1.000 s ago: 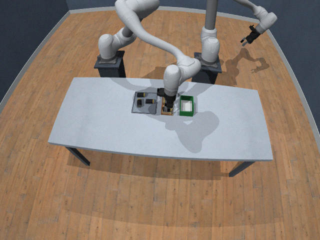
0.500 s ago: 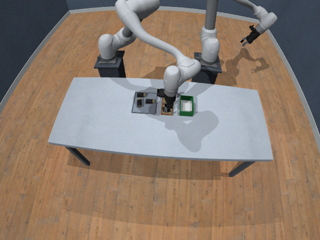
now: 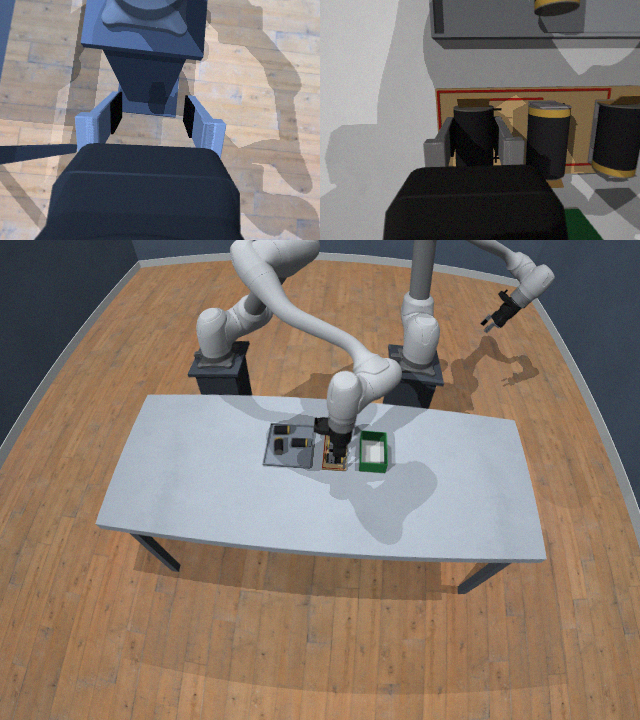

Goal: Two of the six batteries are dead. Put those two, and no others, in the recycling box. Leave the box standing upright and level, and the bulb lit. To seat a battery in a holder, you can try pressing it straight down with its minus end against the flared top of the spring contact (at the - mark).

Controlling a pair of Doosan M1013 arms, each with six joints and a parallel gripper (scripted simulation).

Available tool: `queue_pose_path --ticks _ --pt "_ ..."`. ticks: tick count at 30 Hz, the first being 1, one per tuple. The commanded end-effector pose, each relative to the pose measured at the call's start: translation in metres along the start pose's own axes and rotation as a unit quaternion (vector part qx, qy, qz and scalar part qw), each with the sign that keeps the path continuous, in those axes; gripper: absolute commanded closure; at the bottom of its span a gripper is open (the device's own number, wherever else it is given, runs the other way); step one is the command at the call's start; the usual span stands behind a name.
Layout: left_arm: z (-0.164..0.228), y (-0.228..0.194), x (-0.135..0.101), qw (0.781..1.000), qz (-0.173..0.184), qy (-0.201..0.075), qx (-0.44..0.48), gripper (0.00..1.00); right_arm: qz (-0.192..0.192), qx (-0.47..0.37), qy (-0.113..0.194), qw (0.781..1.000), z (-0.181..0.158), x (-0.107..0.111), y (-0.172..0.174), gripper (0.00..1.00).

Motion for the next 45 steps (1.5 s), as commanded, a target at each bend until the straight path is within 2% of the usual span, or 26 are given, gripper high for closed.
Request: queue_pose_path --ticks 1,18,26,32,38,40,43,45 --pt "0.0 0.0 0.001 1.0 -0.001 0.0 0.0 0.0 -0.001 0.0 -0.001 1.0 0.0 0.002 0.001 0.43" --pt "0.0 0.0 0.001 1.0 -0.001 0.0 0.0 0.0 -0.001 0.0 -0.001 1.0 0.0 0.004 0.001 0.43" --pt "0.0 0.0 0.001 1.0 -0.001 0.0 0.0 0.0 -0.001 0.0 -0.001 1.0 0.0 0.036 0.001 0.43" --pt "0.0 0.0 0.001 1.0 -0.001 0.0 0.0 0.0 -0.001 0.0 -0.001 1.0 0.0 0.046 0.001 0.43" --pt "0.0 0.0 0.001 1.0 -0.001 0.0 0.0 0.0 -0.001 0.0 -0.001 1.0 0.0 0.048 0.001 0.43" --pt "0.0 0.0 0.001 1.0 -0.001 0.0 0.0 0.0 -0.001 0.0 -0.001 1.0 0.0 0.062 0.001 0.43" --pt "0.0 0.0 0.001 1.0 -0.001 0.0 0.0 0.0 -0.001 0.0 -0.001 1.0 0.0 0.103 0.0 0.43" --pt "0.0 0.0 0.001 1.0 -0.001 0.0 0.0 0.0 -0.001 0.0 -0.001 1.0 0.0 0.103 0.0 0.43"
Point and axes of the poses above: on each arm, the point where the finger pads meet when closed, its own x axis back along the fingers, its own z axis across the jaws, y = z × x, the point moved 6 cm from there along x, back along the fingers, and after that the axes turned 1 degree about x, right-handed, at the moved point
